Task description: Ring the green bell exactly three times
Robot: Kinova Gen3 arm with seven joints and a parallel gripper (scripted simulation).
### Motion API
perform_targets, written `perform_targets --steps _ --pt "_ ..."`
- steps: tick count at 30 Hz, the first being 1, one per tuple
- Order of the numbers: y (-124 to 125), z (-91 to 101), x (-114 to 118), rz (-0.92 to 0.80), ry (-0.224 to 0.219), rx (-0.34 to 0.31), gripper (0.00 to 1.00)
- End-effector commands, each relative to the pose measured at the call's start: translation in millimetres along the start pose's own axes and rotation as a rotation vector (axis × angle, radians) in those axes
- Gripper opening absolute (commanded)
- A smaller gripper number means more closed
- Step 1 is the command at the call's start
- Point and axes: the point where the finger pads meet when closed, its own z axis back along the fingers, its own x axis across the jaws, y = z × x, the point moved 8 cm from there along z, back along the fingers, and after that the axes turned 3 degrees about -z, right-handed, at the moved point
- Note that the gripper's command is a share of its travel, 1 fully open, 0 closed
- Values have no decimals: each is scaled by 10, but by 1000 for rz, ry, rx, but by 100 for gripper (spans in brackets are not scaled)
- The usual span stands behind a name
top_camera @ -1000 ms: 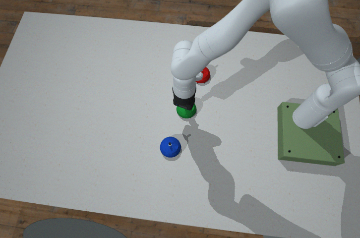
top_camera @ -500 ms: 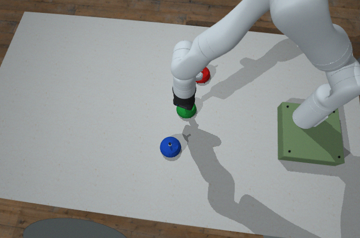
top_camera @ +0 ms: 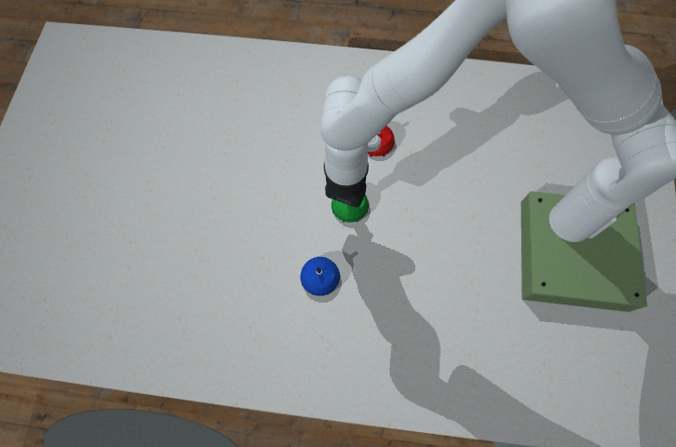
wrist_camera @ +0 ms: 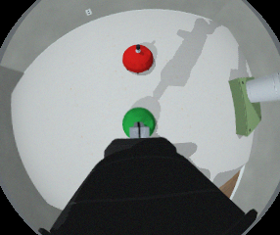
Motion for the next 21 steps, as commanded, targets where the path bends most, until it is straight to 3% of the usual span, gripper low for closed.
perform_targets --steps 1,21 --pt "-6 -25 16 0 -5 -3 17" --pt "0 21 39 0 -10 -3 17"
